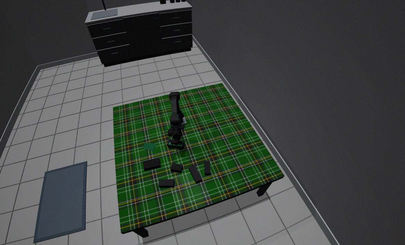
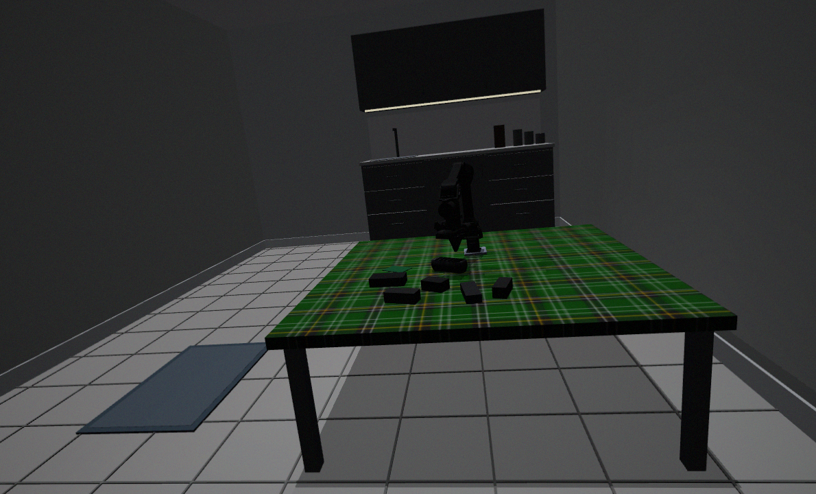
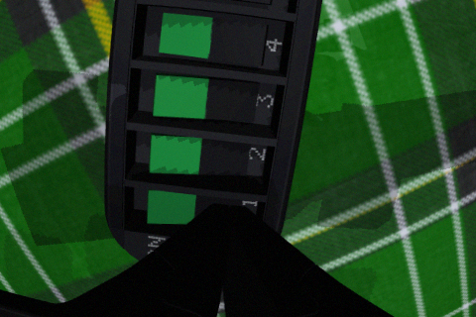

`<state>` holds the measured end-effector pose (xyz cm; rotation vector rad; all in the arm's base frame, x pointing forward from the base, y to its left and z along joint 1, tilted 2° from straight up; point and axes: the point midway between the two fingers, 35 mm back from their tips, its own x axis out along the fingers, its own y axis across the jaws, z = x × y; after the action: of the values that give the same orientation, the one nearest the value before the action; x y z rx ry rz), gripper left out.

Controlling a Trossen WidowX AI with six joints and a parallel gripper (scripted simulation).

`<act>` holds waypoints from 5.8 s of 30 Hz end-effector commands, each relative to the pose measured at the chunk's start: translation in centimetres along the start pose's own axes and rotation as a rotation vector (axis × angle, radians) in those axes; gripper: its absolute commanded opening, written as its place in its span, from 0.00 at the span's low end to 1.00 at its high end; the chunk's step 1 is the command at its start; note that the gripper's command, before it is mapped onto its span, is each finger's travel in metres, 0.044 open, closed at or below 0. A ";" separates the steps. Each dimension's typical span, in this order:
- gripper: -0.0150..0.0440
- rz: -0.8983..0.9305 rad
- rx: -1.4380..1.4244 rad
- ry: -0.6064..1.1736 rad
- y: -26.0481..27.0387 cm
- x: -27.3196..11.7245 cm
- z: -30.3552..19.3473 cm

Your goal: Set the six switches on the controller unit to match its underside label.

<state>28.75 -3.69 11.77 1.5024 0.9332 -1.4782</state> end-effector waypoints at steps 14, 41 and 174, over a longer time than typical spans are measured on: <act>0.25 0.002 0.005 0.000 2.0 1.1 -1.9; 0.25 0.002 0.005 0.000 2.0 4.3 -1.9; 1.00 0.005 0.007 -0.005 5.3 -2.8 3.2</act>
<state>32.25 -8.63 14.90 1.5052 0.9204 -1.4818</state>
